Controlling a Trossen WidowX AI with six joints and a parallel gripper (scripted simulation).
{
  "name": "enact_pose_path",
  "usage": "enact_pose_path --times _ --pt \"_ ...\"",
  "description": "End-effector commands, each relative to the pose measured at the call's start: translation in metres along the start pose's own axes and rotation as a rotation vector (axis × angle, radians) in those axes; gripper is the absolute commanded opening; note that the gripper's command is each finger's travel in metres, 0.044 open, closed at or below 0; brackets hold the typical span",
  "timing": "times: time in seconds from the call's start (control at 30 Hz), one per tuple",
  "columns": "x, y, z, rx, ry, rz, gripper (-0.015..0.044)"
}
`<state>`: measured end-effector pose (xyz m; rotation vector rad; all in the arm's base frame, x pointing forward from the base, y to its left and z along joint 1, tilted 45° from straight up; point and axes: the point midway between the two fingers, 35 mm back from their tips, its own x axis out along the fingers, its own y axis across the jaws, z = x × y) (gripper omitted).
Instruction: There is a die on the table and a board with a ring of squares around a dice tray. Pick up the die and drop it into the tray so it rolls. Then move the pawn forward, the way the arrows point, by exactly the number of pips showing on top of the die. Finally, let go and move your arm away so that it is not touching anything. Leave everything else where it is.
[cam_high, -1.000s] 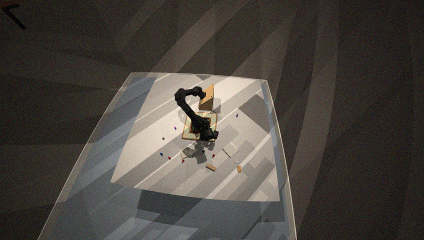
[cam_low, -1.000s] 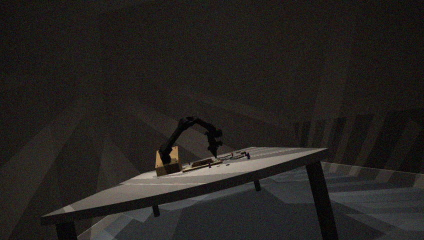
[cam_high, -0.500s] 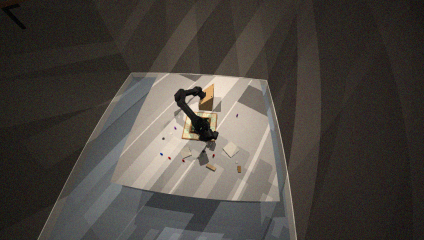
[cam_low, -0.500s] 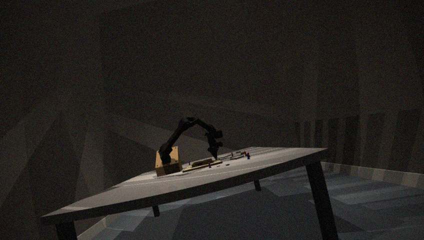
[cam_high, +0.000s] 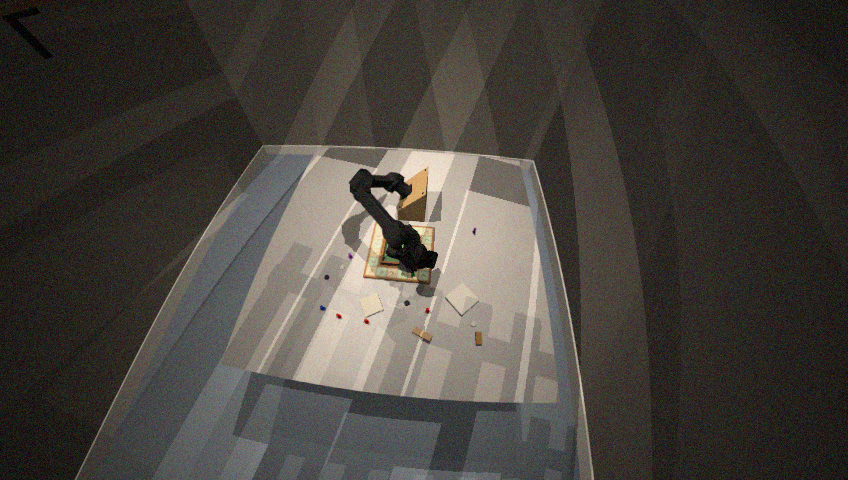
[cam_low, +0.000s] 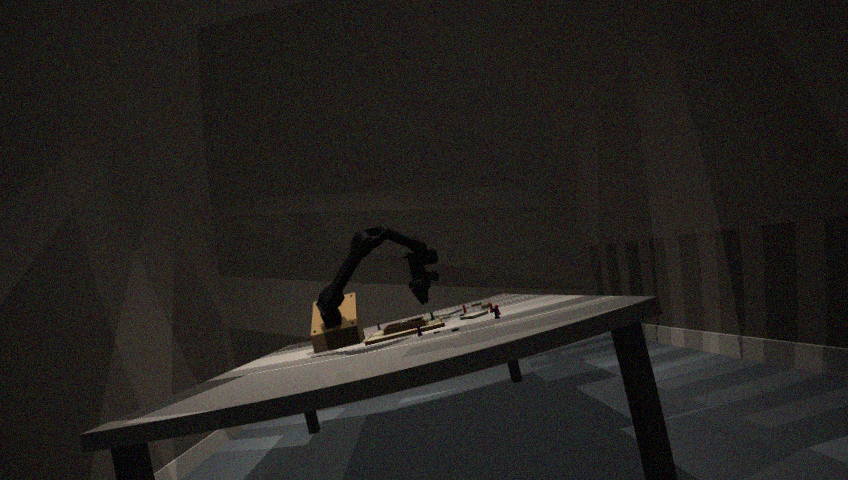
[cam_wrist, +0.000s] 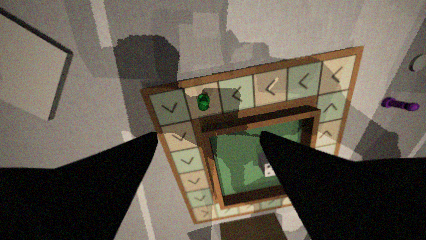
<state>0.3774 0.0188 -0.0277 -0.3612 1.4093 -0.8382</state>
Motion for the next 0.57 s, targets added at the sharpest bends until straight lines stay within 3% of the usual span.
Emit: enact_pose_path --times 0.0,0.23,0.27,0.53 --pt "-0.034 -0.017 -0.039 -0.050 -0.002 0.013 0.0440" --pt "-0.069 -0.067 -0.130 -0.158 0.004 0.011 0.0440" --pt "-0.062 -0.041 -0.091 -0.119 -0.010 0.020 0.0440" --pt "-0.062 -0.041 -0.091 -0.119 -0.010 0.020 0.0440"
